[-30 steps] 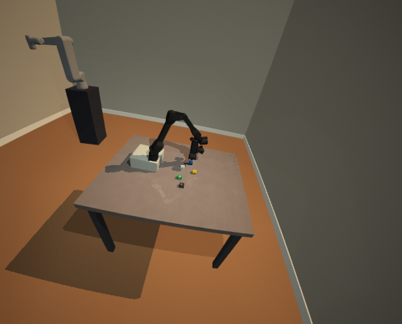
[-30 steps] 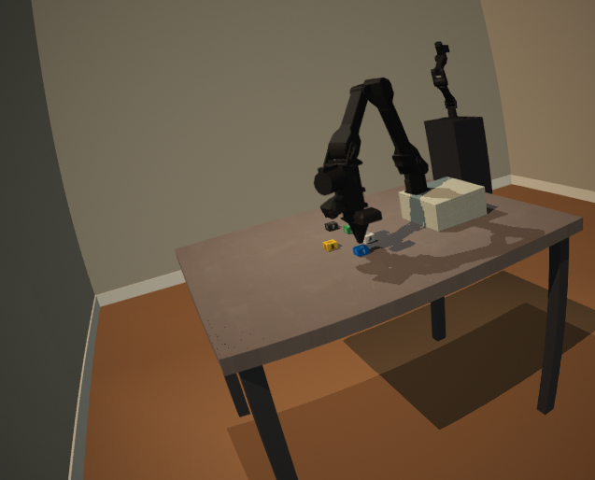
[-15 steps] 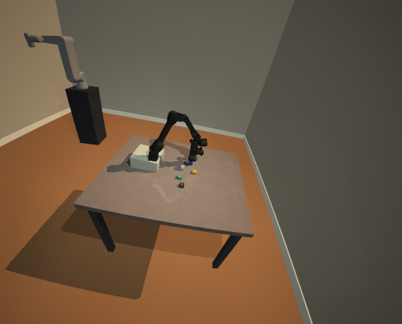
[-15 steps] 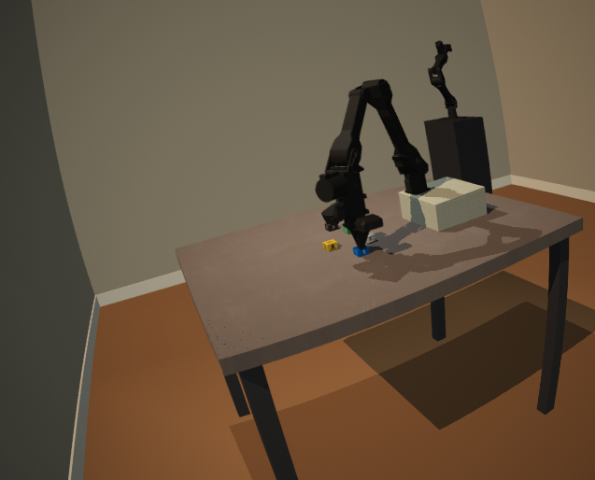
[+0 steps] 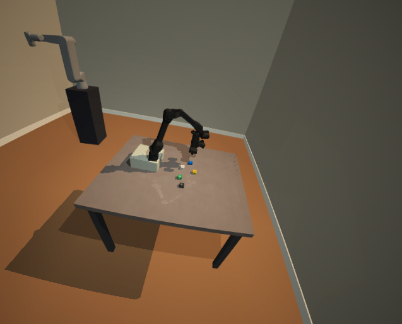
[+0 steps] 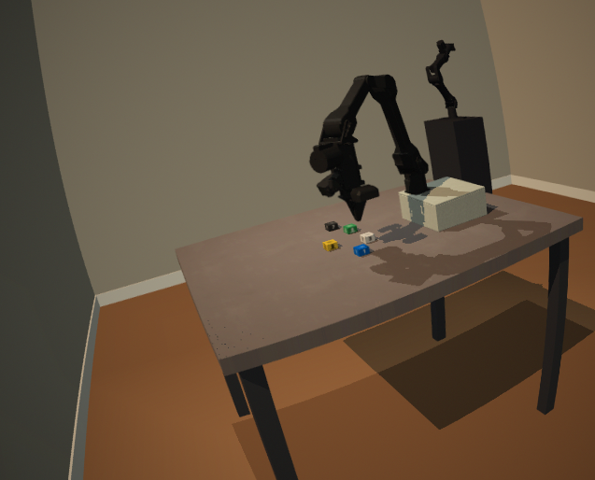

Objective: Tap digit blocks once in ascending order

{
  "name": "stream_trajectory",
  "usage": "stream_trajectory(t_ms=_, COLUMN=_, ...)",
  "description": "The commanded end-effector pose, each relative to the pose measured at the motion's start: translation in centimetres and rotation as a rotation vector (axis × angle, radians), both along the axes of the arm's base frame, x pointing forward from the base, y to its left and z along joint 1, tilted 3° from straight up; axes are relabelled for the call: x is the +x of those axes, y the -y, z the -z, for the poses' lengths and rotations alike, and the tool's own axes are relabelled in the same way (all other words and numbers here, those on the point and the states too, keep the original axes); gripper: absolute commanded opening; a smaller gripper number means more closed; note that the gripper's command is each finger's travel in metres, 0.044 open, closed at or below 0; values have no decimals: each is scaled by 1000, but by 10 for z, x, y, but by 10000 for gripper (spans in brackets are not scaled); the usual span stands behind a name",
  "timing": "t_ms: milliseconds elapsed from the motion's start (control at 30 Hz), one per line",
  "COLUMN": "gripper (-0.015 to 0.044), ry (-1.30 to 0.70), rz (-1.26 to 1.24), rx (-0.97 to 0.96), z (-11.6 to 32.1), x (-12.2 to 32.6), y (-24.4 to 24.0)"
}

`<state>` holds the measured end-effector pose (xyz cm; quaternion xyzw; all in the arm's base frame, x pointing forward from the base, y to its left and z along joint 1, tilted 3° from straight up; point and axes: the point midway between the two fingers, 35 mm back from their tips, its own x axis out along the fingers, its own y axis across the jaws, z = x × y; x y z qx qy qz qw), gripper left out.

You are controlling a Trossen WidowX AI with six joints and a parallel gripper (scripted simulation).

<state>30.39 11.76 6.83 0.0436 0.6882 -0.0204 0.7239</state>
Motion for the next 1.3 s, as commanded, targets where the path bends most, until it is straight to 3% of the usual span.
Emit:
stream_trajectory(t_ms=0, gripper=20, ry=27, rz=5, rx=5, z=-31, x=0, y=1)
stream_trajectory(t_ms=167, gripper=20, ry=27, rz=5, rx=4, z=-31, x=-4, y=10)
stream_trajectory(t_ms=400, gripper=20, ry=23, rz=5, rx=-3, z=-23, x=-59, y=86)
stream_trajectory(t_ms=533, gripper=20, ry=23, rz=5, rx=-3, z=-20, x=-60, y=87)
stream_trajectory(t_ms=733, gripper=20, ry=22, rz=5, rx=-3, z=56, x=-55, y=85)
stream_trajectory(t_ms=1267, gripper=20, ry=22, rz=5, rx=-3, z=76, x=-54, y=84)
